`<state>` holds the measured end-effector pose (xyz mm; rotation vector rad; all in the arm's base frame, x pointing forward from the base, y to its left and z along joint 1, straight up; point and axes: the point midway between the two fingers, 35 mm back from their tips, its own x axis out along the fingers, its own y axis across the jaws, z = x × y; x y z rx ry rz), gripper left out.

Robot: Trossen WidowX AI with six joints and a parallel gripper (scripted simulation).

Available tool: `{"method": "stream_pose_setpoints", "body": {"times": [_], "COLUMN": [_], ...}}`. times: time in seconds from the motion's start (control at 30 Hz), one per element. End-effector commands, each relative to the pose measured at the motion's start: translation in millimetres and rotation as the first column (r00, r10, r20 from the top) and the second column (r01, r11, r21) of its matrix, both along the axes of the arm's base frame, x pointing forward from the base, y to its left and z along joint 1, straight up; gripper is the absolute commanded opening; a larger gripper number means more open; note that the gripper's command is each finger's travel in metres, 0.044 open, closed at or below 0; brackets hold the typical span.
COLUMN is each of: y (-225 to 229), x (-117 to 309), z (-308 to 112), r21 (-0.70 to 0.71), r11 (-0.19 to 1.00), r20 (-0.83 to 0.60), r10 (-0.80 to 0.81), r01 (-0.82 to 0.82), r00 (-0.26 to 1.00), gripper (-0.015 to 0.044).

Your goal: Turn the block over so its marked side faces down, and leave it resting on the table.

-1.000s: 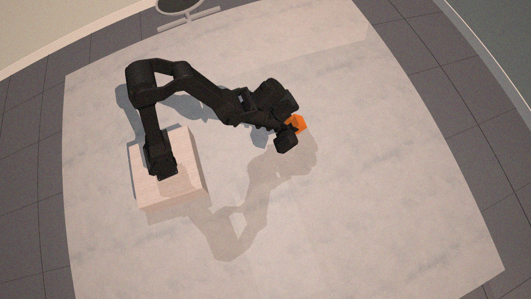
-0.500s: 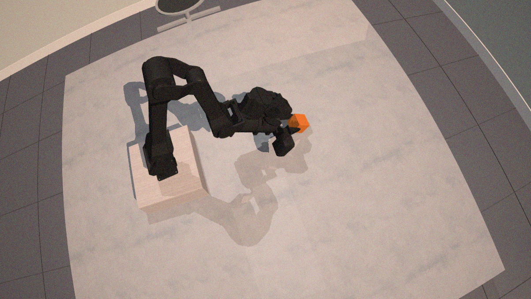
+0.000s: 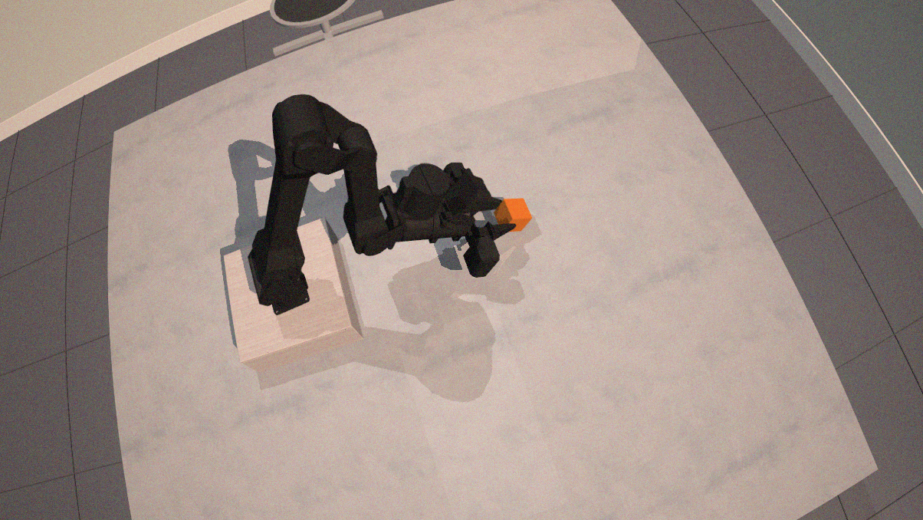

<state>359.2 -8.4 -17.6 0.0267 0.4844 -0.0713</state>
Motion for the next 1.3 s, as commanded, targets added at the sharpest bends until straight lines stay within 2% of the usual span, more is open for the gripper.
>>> {"method": "stream_pose_setpoints", "body": {"times": [0.0, 0.33, 0.9, 1.27], "y": [-0.9, -0.9, -0.9, -0.9], "x": [-3.2, -3.2, -3.2, -3.2], "z": [-2.2, -2.2, -2.2, -2.2], "r21": [-0.007, -0.007, -0.007, -0.007], "r11": [1.0, 1.0, 1.0, 1.0], "r20": [0.002, 0.002, 0.002, 0.002], "r10": [-0.004, -0.004, -0.004, -0.004], "r01": [0.004, 0.004, 0.004, 0.004], "r00": [1.0, 1.0, 1.0, 1.0], "gripper": [0.0, 0.0, 0.044, 0.044]}}
